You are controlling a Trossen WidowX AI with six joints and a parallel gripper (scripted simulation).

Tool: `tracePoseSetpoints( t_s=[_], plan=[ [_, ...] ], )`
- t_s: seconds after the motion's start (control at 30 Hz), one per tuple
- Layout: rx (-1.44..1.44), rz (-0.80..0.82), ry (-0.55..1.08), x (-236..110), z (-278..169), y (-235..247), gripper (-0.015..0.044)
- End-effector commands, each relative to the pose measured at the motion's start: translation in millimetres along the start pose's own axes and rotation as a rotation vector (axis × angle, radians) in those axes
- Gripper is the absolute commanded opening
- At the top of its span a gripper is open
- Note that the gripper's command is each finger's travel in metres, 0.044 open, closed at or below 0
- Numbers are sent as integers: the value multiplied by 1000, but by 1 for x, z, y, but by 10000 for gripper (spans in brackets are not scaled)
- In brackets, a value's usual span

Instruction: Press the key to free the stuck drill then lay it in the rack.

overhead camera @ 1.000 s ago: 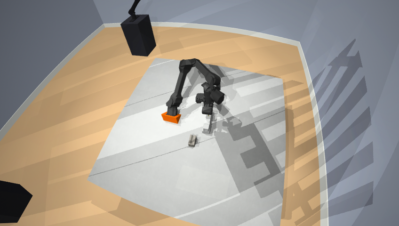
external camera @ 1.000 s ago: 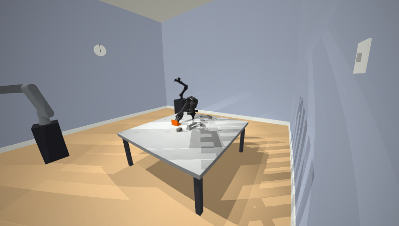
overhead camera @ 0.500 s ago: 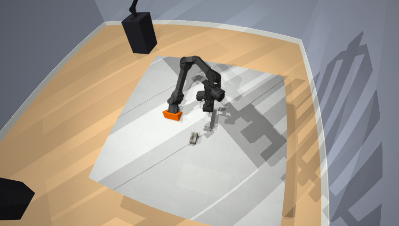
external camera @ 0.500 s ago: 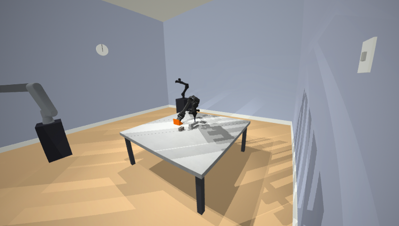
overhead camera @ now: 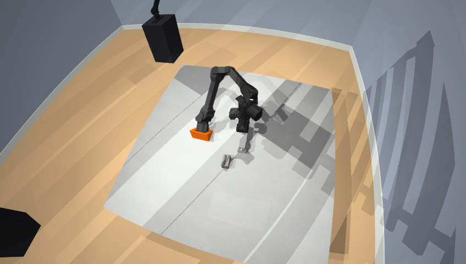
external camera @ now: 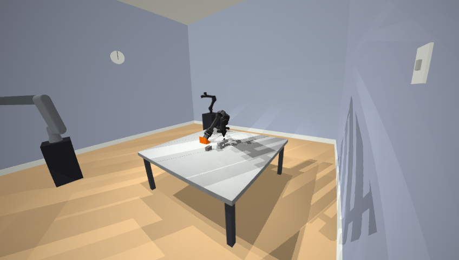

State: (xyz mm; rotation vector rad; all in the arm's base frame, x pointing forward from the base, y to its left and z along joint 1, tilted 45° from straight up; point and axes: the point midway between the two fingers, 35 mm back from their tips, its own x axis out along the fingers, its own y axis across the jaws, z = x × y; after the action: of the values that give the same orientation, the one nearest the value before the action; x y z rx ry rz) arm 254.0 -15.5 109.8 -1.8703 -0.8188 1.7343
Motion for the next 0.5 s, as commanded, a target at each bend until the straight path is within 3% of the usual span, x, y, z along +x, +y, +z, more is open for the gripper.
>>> tracePoseSetpoints(
  t_s=[0.0, 0.23, 0.33, 0.47],
  plan=[
    [20, -10, -20, 3, 3, 0, 53],
    [37, 47, 54, -62, -1, 0, 236],
    [25, 42, 56, -55, -2, 2, 315],
    [-289, 52, 43, -51, -4, 13, 420]
  ],
)
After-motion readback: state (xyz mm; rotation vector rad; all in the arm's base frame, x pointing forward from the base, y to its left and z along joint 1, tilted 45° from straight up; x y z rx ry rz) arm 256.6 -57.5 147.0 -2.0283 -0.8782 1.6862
